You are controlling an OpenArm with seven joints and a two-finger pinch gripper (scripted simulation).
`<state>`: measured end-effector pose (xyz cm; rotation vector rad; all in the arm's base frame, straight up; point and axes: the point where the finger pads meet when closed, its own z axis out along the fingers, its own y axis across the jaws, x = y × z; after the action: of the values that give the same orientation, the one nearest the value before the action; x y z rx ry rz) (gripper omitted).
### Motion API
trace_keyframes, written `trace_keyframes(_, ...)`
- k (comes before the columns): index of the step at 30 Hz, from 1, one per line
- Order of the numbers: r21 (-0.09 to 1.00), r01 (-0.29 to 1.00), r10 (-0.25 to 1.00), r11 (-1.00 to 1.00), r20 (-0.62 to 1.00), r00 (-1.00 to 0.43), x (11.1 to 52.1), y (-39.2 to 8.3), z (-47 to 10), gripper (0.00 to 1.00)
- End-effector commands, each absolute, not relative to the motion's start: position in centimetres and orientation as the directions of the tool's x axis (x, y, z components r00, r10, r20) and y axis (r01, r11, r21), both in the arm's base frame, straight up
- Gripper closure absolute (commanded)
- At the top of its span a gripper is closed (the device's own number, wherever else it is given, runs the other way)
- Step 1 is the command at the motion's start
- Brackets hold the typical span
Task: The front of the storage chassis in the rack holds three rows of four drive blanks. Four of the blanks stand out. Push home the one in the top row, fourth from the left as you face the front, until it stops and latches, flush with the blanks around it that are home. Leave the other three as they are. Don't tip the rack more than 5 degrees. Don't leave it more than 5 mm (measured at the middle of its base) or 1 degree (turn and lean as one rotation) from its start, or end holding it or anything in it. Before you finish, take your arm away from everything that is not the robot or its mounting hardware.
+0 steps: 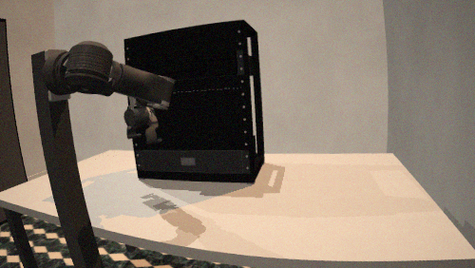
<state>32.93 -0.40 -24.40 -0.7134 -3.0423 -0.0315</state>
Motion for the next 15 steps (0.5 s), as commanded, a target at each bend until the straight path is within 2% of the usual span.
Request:
trace_keyframes(1,0.019,0.444,0.444,0.896,0.019,-0.896,32.98,-0.36,-24.28,0.0)
trace_keyframes(15,0.032,0.443,0.442,0.896,0.023,-0.897,32.95,-0.12,-24.23,0.0)
